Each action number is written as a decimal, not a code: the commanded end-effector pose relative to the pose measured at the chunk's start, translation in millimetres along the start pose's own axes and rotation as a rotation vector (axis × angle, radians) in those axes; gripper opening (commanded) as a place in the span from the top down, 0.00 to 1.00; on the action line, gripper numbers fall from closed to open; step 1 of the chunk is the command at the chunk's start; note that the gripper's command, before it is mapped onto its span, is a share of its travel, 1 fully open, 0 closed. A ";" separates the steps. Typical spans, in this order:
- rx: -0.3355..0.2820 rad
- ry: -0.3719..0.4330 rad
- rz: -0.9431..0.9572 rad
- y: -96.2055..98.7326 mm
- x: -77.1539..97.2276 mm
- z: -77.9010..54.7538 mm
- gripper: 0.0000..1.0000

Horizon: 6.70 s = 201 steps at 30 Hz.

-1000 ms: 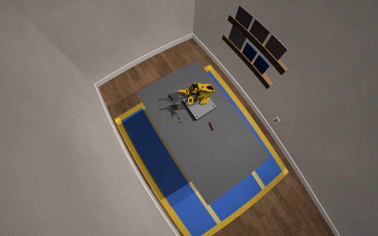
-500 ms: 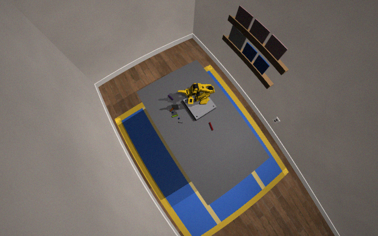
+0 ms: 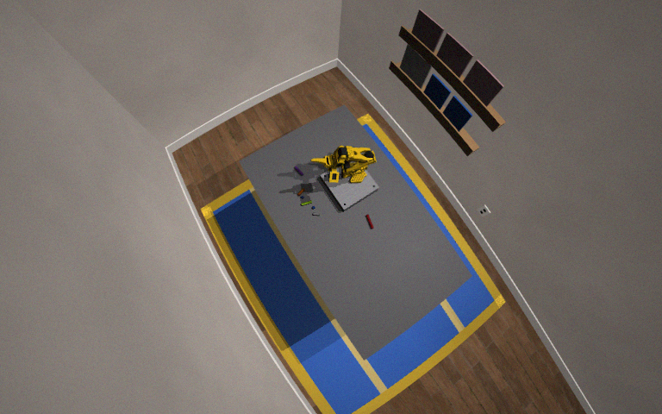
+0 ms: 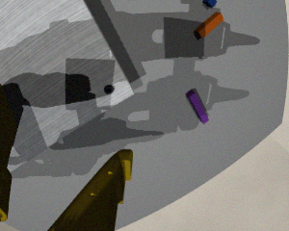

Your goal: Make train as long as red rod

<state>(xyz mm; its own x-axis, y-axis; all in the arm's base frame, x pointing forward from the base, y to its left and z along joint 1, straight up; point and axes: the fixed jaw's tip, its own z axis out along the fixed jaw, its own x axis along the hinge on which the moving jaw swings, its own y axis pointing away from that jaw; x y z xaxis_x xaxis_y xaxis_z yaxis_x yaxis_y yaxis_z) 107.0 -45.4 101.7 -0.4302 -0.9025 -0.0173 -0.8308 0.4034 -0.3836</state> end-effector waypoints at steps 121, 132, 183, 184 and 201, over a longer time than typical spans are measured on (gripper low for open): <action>-0.293 0.259 1.479 -50.7 -133.2 76.9 0.69; -0.281 0.338 1.656 -41.7 -152.0 96.5 0.77; -0.268 0.365 1.748 -34.6 -166.0 112.1 0.81; -0.268 0.365 1.748 -34.2 -166.1 113.2 0.81; -0.268 0.365 1.748 -24.3 -165.9 138.8 0.81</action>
<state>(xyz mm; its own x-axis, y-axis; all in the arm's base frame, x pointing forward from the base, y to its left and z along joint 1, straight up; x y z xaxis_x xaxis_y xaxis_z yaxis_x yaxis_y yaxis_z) 249.3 72.4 -5.5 -0.7968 0.6042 -0.0047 0.6042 0.7968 0.0046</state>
